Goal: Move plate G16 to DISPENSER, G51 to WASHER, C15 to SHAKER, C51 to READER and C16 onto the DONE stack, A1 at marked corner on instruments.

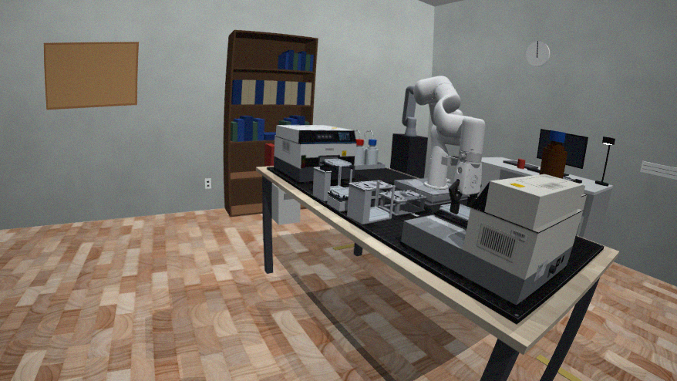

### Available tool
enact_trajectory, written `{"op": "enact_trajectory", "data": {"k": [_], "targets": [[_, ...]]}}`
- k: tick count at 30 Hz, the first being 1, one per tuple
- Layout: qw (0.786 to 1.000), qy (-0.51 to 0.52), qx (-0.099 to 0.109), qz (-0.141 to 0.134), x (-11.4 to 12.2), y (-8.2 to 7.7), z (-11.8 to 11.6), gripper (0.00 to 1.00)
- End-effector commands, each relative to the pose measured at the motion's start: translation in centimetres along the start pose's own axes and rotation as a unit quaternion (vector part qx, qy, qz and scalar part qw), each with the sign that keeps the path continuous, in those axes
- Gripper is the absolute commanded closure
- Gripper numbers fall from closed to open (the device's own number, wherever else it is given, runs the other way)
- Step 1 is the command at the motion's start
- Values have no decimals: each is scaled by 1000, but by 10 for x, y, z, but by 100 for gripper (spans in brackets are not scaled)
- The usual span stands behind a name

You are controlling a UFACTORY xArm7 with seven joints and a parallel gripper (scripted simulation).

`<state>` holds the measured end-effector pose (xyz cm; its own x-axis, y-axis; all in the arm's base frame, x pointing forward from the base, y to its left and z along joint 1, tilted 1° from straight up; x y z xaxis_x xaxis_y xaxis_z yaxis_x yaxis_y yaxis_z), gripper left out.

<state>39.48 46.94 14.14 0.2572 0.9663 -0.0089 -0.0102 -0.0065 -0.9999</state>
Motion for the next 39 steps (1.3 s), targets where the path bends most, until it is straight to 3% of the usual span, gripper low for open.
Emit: {"op": "enact_trajectory", "data": {"k": [1, 39], "targets": [[1000, 0, -1, -3, 1, -1, 0, 100], [1000, 0, -1, -3, 1, 7, 0, 100]]}}
Point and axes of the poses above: the point where the finger pads meet when closed, its own y axis out along the fingers, its own z axis across the jaws, x = y × z, the point moved 7 cm from there along -y, back along the fingers, and after that the axes turned 15 degrees about y, right-handed, at the moved point
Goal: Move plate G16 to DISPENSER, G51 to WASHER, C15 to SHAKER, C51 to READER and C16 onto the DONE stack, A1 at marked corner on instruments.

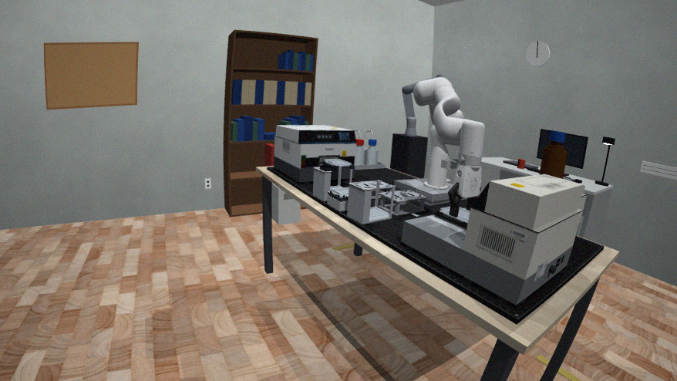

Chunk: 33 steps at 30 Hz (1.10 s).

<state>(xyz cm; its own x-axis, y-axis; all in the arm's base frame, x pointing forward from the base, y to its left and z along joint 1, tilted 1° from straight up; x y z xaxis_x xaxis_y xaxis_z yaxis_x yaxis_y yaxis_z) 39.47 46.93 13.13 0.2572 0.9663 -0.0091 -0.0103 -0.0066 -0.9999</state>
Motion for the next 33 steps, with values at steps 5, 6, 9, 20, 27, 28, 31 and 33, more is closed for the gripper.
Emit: {"op": "enact_trajectory", "data": {"k": [5, 6, 9, 20, 27, 28, 31, 33], "targets": [[1000, 0, -1, -3, 1, -3, 0, 0], [1000, 0, -1, -3, 1, -3, 0, 0], [1000, 0, -1, -3, 1, -3, 0, 0], [1000, 0, -1, -3, 1, -4, 0, 0], [1000, 0, -1, -3, 1, -11, 0, 0], [1000, 0, -1, -3, 1, -12, 0, 0], [1000, 0, -1, -3, 1, -16, 0, 0], [1000, 0, -1, -3, 1, -19, 0, 0]]}}
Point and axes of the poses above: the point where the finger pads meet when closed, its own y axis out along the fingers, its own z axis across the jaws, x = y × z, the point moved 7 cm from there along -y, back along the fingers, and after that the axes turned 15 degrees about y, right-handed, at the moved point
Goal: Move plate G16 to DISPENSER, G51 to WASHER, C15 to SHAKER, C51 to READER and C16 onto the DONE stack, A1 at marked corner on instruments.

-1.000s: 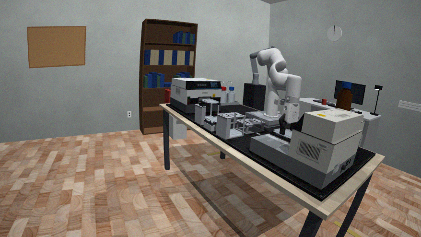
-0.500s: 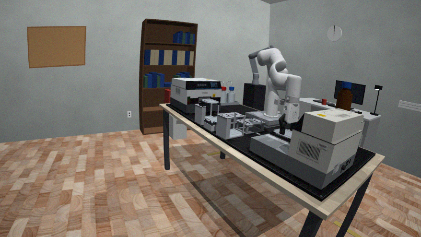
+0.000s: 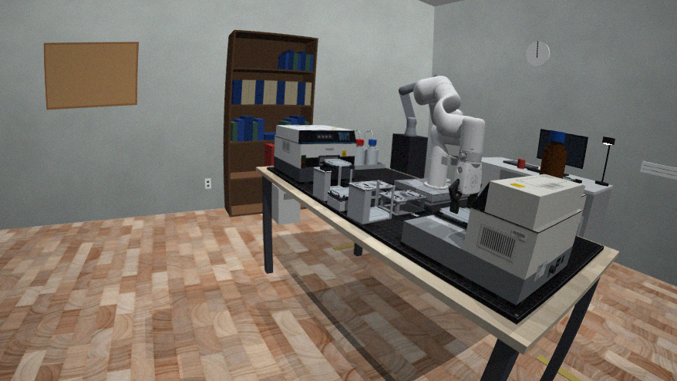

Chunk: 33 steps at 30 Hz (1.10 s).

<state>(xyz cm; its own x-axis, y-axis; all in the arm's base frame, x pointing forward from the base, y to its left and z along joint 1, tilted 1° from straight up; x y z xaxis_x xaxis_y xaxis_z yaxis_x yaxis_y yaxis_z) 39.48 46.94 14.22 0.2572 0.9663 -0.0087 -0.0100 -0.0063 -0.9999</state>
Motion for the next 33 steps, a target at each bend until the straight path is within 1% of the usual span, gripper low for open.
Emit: {"op": "enact_trajectory", "data": {"k": [1, 5, 7, 33], "targets": [[1000, 0, -1, -3, 1, -9, 0, 0], [1000, 0, -1, -3, 1, -15, 0, 0], [1000, 0, -1, -3, 1, -15, 0, 0], [1000, 0, -1, -3, 1, -47, 0, 0]]}}
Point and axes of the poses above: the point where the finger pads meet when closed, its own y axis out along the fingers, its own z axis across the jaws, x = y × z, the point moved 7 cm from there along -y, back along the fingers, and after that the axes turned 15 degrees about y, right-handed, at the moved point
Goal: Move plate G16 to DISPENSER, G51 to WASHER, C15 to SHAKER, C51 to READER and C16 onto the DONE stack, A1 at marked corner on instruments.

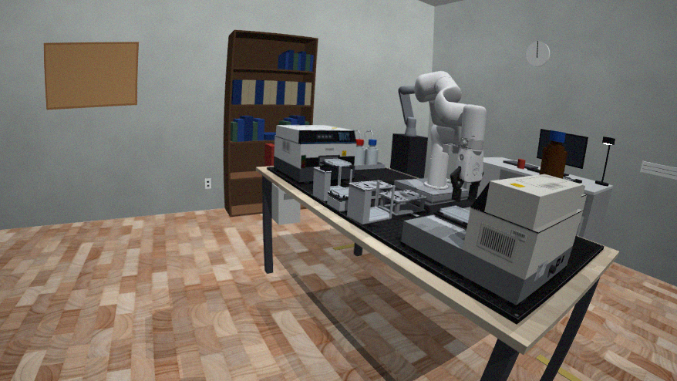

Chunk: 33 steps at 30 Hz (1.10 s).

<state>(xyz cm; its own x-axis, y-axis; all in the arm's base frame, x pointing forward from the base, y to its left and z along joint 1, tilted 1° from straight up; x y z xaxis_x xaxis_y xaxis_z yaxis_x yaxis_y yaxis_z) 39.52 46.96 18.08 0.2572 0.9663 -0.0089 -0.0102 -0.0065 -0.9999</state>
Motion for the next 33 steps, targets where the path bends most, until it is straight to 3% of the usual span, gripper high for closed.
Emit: {"op": "enact_trajectory", "data": {"k": [1, 33], "targets": [[1000, 0, -1, -3, 1, -9, 0, 0], [1000, 0, -1, -3, 1, -47, 0, 0]]}}
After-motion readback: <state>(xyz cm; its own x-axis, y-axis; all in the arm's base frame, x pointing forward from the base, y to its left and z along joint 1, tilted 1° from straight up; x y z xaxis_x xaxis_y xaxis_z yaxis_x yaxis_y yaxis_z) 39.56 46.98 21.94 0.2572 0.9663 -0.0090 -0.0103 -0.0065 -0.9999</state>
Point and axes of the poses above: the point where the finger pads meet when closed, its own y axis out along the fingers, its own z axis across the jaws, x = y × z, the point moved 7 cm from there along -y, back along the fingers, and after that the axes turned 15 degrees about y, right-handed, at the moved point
